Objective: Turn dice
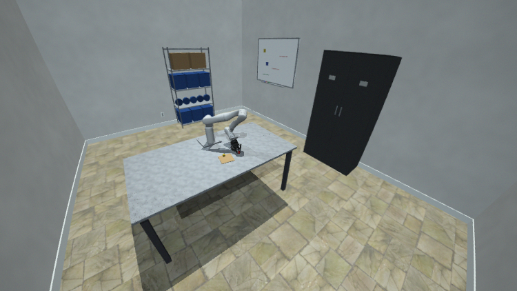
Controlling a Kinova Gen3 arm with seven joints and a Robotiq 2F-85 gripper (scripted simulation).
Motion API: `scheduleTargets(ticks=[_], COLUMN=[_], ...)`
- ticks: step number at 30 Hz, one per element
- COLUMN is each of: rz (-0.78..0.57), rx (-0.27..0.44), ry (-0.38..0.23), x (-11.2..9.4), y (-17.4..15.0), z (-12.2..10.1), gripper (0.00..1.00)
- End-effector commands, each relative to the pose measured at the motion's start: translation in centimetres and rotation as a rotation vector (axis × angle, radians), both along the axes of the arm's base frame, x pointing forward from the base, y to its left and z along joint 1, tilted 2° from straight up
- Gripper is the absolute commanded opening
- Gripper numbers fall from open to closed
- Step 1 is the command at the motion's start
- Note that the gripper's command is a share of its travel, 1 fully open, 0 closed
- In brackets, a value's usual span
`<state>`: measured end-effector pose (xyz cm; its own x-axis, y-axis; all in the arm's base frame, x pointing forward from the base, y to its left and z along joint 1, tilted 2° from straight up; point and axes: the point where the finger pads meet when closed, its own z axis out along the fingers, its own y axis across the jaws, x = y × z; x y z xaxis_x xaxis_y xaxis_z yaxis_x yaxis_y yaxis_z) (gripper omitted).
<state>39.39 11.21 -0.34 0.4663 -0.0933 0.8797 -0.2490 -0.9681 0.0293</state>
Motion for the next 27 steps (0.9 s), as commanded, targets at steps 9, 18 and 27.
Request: scheduleTargets(ticks=[9,18,27], rz=[0.000,0.000,0.000], rx=[0.001,0.001,0.001], ry=[-0.001,-0.001,-0.001], x=[0.03,0.03,0.03], y=[0.02,0.02,0.02], z=[0.06,0.06,0.06], gripper=[0.35,0.35,0.35])
